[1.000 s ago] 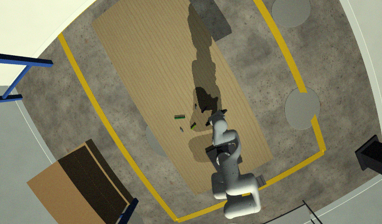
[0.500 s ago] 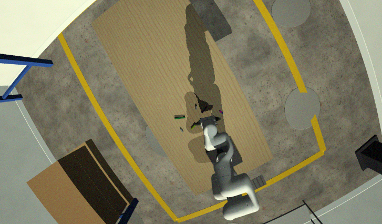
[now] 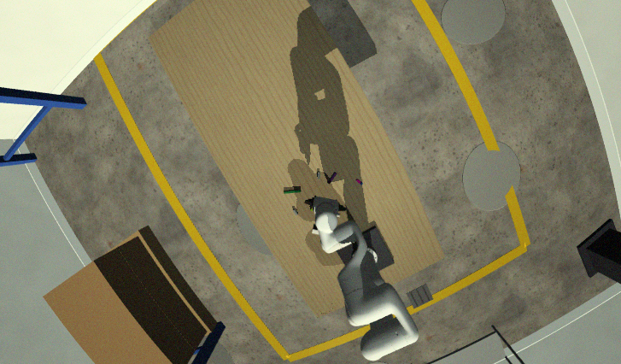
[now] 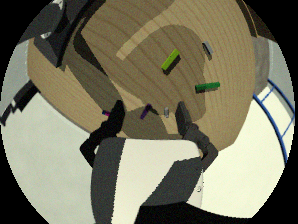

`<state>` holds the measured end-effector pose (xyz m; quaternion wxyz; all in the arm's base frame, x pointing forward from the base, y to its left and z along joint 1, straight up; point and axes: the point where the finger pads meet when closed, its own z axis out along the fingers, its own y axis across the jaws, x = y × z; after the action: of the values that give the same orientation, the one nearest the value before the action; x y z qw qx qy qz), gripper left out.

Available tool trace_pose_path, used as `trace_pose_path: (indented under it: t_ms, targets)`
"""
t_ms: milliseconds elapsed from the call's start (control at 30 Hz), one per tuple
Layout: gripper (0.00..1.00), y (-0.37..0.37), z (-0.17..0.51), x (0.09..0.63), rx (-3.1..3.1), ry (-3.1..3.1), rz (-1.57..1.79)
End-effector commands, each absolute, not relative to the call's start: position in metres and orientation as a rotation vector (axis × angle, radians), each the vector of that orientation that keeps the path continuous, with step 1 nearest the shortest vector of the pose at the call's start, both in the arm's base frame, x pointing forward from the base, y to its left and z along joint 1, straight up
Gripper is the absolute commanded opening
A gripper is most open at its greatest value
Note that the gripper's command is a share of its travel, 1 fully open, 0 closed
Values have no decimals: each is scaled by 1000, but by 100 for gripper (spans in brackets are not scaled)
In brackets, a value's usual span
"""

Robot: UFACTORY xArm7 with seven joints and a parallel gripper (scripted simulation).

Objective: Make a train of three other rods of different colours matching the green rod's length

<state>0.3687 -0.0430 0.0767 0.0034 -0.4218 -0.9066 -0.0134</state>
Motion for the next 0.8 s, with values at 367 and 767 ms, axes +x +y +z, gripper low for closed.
trace_pose_path:
  t_ms: [367,767]
  targets:
    - [100,17,71,364,-1950,-2464,3]
    - [100,28,70,361,-2061,-2373,4]
